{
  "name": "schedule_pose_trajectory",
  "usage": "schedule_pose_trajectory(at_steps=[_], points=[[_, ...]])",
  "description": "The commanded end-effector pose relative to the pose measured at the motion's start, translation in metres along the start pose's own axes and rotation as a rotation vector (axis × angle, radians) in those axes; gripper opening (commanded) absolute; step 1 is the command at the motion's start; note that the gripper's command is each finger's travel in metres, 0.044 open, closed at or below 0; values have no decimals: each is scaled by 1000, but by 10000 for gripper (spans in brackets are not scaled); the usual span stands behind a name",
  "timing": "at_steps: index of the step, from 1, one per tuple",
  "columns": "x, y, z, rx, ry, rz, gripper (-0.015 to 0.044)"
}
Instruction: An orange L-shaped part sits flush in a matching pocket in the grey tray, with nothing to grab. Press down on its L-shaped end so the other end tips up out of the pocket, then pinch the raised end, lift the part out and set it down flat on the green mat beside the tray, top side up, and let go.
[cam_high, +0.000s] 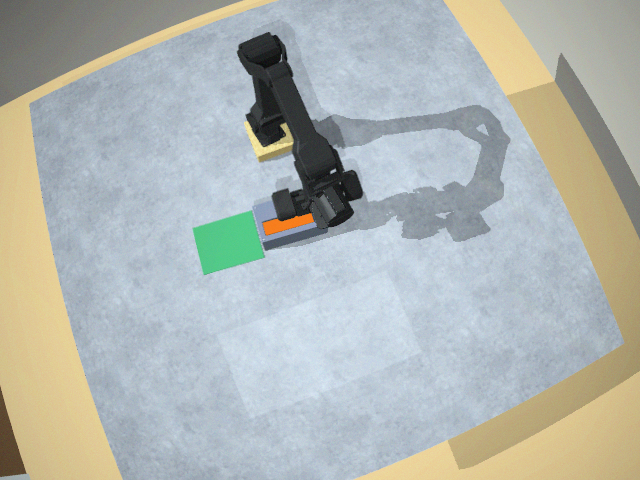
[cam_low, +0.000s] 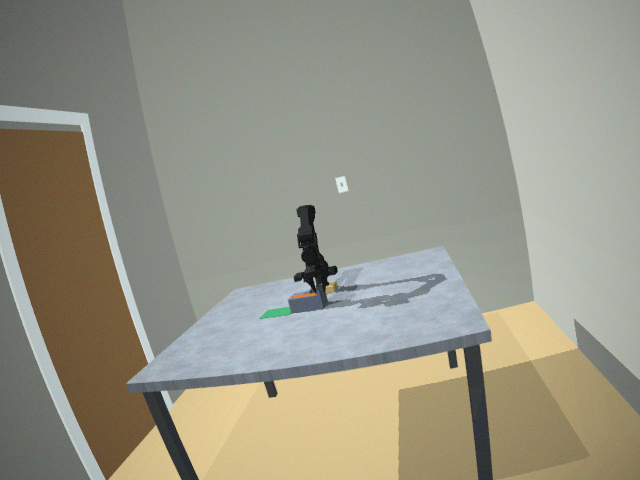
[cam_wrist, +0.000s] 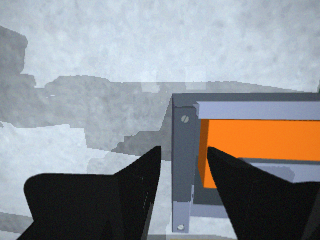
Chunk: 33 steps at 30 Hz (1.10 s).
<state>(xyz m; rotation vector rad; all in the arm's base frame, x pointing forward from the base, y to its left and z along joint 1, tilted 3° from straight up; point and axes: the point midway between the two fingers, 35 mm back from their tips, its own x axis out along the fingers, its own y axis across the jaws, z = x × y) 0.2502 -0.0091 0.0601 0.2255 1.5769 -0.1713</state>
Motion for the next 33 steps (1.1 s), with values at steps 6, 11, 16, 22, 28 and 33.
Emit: schedule_pose_trajectory(at_steps=[6,11,16,22,28,33], points=[[15,-1,0,7,5,-4,180],[24,-1,-1,7,5,-4,180],[28,-1,-1,7,5,-4,180],[28,-1,-1,7,5,-4,180],[26,1,0,-3,1,3,180],[26,1,0,-3,1,3,180]])
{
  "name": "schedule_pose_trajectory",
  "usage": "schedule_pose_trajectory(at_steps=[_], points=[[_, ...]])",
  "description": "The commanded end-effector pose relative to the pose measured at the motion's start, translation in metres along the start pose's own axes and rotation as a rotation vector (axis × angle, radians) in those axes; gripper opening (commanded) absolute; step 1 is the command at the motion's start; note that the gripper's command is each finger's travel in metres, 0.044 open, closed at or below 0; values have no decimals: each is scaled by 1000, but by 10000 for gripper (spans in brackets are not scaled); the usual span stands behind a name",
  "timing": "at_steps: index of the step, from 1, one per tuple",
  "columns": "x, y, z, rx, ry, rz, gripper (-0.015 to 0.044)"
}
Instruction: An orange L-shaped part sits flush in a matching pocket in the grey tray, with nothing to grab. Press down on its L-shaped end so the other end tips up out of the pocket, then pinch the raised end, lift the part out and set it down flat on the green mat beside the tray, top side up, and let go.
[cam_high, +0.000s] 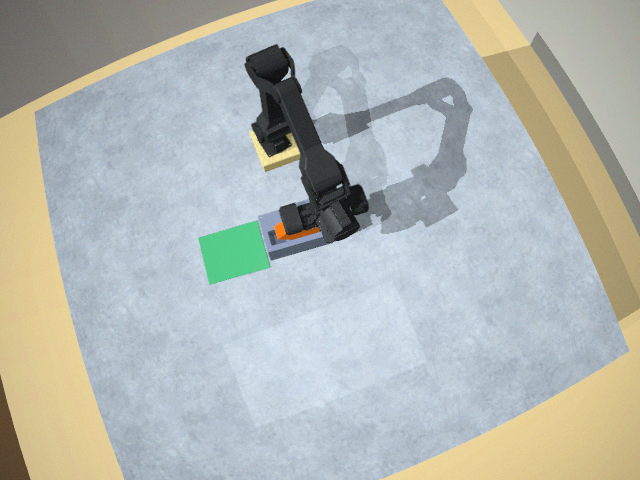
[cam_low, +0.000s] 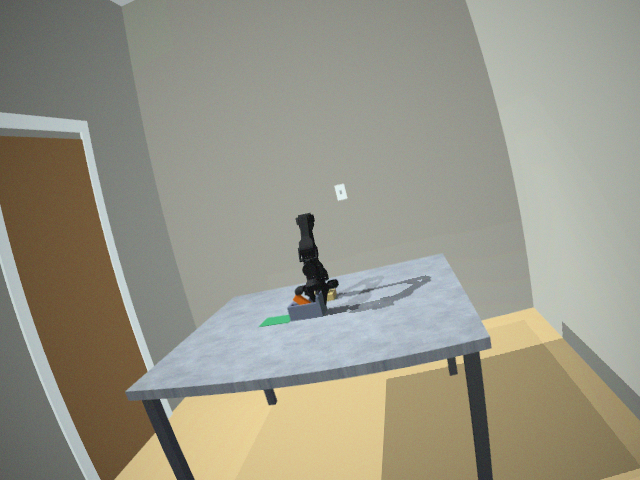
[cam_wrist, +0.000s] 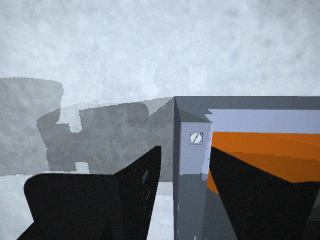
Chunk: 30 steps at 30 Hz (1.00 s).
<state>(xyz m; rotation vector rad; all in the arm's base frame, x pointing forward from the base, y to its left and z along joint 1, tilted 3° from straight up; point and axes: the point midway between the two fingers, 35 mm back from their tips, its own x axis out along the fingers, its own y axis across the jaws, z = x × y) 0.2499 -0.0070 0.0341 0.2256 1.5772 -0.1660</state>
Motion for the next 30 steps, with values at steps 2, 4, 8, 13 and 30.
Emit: schedule_pose_trajectory(at_steps=[2,4,8,13,30], points=[[-2,1,0,2,1,-1,180],[-5,4,0,5,2,-3,180],[-12,10,0,10,4,-7,180],[-32,9,3,10,4,-7,180],[-105,0,4,18,-9,-2,180]])
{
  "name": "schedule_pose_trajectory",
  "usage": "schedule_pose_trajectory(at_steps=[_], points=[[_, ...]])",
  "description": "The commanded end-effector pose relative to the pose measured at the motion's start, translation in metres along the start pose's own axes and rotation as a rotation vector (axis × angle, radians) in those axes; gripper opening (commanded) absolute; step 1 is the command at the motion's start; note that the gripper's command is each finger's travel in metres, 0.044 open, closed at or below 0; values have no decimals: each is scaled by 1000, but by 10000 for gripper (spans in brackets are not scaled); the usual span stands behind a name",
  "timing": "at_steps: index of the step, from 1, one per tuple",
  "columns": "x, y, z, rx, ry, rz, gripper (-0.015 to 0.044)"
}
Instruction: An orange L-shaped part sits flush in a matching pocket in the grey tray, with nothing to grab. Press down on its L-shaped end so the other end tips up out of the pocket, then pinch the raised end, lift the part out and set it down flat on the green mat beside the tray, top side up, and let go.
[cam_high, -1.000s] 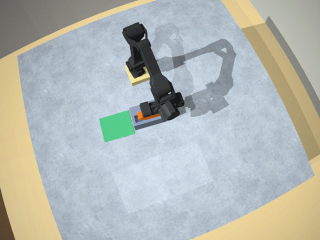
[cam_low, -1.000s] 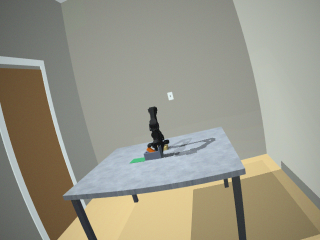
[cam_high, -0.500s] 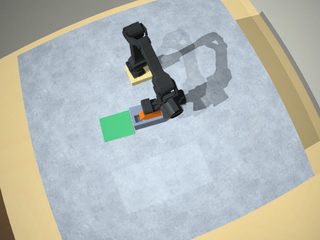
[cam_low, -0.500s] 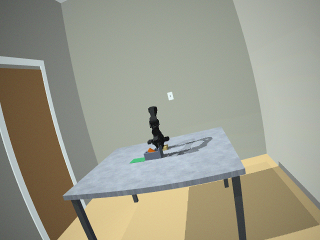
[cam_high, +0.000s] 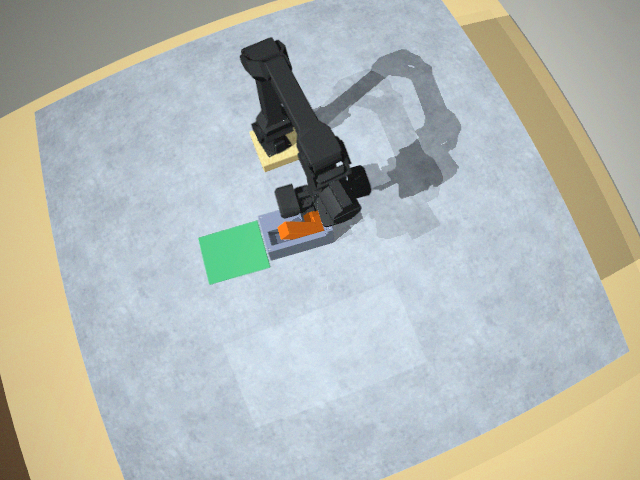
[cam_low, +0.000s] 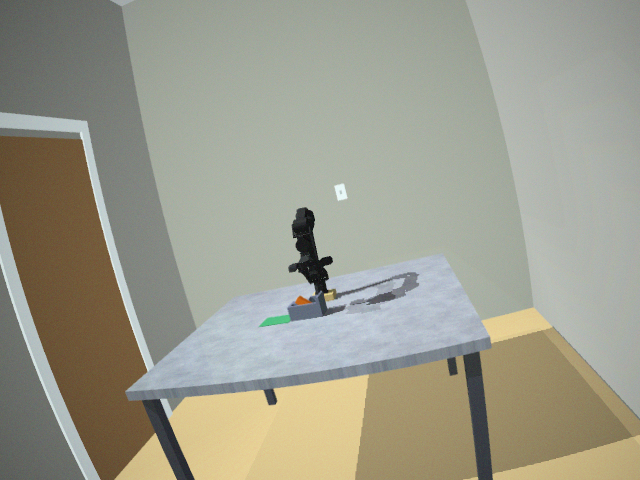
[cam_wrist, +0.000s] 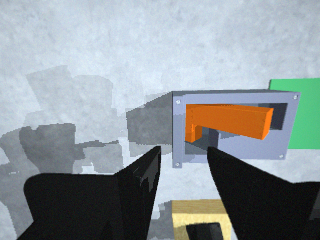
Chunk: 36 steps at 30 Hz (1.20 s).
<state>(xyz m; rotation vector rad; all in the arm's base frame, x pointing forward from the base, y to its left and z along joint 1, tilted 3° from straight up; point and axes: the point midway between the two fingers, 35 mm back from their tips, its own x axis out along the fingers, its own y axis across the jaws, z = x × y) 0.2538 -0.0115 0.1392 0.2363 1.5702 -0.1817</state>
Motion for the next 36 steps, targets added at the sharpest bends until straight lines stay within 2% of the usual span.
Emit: schedule_pose_trajectory(at_steps=[1,17,20,21,36], points=[[0,0,1,1,-3,0,180],[0,0,1,1,-3,0,180],[0,-4,2,-77,-2,-1,259],[0,-6,2,-129,-2,-1,280],[-4,-66,9,-1367,14,-4,280]])
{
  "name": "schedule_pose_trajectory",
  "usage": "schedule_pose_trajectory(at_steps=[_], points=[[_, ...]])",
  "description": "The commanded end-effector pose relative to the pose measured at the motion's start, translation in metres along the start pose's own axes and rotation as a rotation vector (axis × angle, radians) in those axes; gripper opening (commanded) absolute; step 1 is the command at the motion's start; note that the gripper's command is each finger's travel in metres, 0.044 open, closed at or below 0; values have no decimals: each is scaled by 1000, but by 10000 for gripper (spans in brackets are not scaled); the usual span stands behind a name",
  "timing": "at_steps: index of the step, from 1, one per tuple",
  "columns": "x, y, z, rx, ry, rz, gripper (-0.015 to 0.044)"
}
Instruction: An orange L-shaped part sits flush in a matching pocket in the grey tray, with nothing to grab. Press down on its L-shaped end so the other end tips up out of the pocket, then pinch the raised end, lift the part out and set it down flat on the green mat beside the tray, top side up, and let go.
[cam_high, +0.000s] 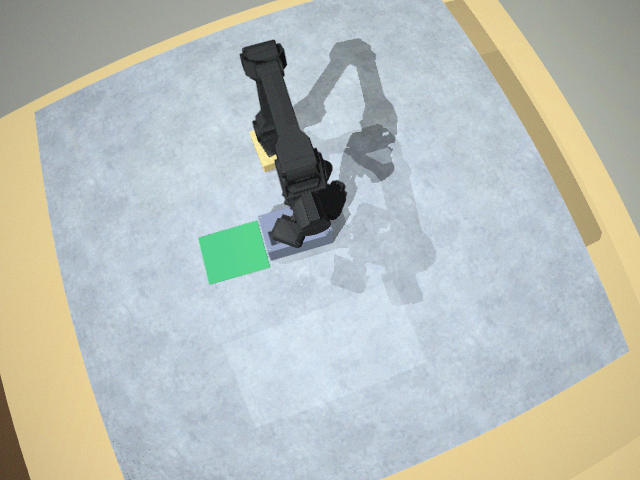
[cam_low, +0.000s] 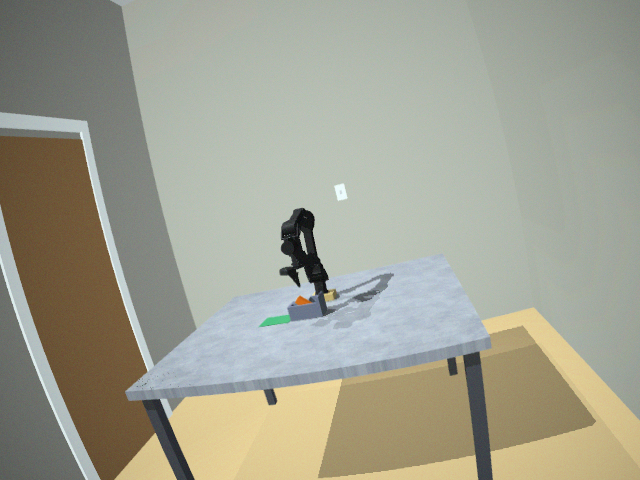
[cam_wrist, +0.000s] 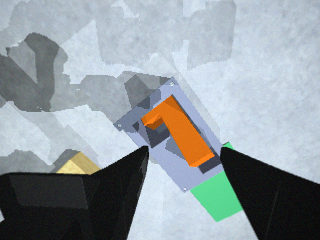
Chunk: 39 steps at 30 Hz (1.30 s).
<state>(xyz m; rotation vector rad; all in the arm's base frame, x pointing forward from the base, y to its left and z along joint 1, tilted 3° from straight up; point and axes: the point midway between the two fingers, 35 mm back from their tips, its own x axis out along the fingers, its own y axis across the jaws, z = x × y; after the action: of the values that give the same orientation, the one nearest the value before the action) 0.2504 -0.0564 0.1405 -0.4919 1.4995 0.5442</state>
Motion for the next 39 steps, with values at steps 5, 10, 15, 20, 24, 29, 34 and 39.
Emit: schedule_pose_trajectory(at_steps=[5,10,15,20,24,29,34,39], points=[[-1,-20,-26,-649,14,9,280],[-1,-20,-26,-649,14,9,280],[12,-20,-26,-649,14,8,280],[30,-20,-26,-649,14,9,280],[32,-20,-26,-649,14,8,280],[40,-21,-26,-649,14,8,280],[48,-21,-26,-649,14,8,280],[56,-21,-26,-649,14,8,280]])
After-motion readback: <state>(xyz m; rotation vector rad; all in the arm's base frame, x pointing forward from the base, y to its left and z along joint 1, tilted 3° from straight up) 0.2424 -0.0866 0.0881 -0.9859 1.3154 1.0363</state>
